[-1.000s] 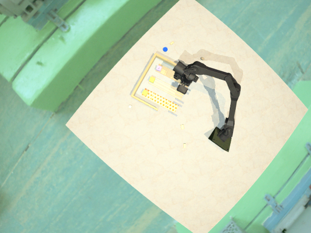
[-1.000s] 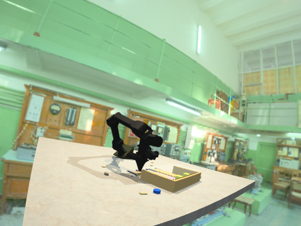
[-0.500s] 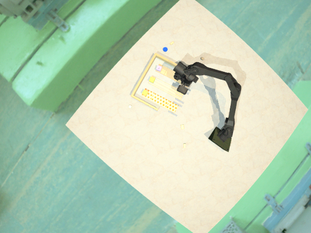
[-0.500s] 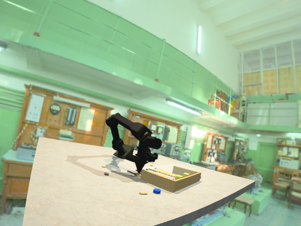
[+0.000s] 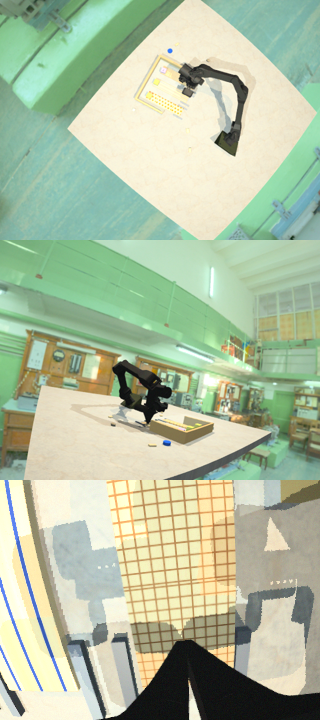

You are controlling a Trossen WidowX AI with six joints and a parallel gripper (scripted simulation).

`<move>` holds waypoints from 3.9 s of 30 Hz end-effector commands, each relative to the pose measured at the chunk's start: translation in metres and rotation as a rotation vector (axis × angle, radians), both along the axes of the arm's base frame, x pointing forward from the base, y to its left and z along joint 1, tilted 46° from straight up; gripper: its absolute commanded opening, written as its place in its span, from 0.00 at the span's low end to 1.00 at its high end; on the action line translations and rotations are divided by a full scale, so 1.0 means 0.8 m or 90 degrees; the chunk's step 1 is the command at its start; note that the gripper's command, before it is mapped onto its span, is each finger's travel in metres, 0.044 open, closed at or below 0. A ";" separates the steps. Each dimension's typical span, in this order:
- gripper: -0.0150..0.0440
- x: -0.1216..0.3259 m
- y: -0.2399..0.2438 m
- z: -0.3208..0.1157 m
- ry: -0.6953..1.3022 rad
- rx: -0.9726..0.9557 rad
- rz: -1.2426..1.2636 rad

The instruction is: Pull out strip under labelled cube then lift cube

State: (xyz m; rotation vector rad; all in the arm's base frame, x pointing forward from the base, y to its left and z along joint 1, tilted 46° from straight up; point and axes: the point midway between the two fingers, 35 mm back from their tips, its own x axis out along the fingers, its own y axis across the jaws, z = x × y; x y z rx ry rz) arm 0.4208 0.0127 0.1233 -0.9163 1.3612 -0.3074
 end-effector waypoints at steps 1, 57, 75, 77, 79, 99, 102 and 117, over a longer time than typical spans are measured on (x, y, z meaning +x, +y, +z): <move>0.25 0.001 -0.001 0.000 0.000 -0.001 0.001; 0.25 -0.011 -0.010 -0.004 0.000 -0.002 0.001; 0.25 -0.042 -0.023 -0.004 0.001 -0.002 0.001; 0.25 -0.046 -0.025 -0.004 0.001 -0.002 0.001; 0.25 -0.050 -0.026 -0.004 0.002 -0.002 0.001; 0.25 -0.085 -0.041 -0.003 0.003 -0.003 0.001; 0.25 -0.090 -0.043 -0.002 0.003 -0.003 0.001; 0.25 -0.116 -0.053 -0.001 0.004 -0.003 0.001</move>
